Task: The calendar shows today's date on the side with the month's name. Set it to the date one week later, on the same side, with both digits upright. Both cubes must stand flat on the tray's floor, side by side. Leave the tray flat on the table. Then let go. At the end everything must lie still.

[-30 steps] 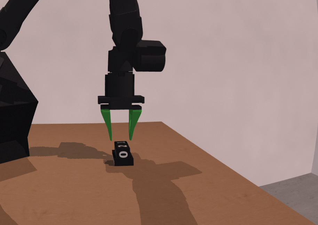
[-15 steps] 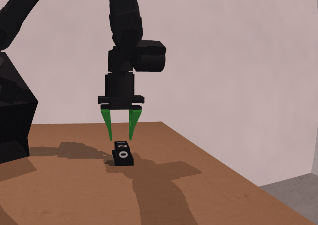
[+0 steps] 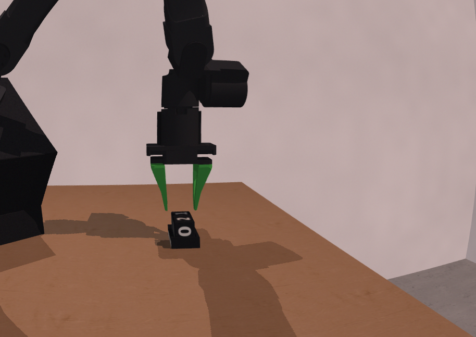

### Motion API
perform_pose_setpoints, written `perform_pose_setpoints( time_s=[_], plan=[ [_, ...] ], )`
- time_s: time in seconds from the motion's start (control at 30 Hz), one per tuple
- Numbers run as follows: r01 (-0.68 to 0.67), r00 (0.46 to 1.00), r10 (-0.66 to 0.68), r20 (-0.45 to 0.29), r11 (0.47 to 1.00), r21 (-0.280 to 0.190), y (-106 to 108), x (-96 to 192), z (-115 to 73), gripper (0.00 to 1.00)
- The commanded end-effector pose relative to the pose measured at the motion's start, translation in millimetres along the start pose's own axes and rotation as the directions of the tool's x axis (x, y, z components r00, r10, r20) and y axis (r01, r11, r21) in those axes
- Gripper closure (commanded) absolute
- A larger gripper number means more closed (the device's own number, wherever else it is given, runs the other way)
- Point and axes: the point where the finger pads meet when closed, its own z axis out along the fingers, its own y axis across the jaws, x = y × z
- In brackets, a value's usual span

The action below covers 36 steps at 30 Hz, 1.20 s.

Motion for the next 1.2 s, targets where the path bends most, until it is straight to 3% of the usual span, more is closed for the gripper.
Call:
perform_pose_setpoints(
  time_s=[0.0,1.17],
  plan=[
    [-0.005,1.0,0.004,0.025,1.0,0.03,-12.4,-8.8,-9.3,0.55],
    [0.003,1.0,-0.003,0.023,1.0,0.018,-9.3,-9.9,-6.8,0.55]
  ],
)
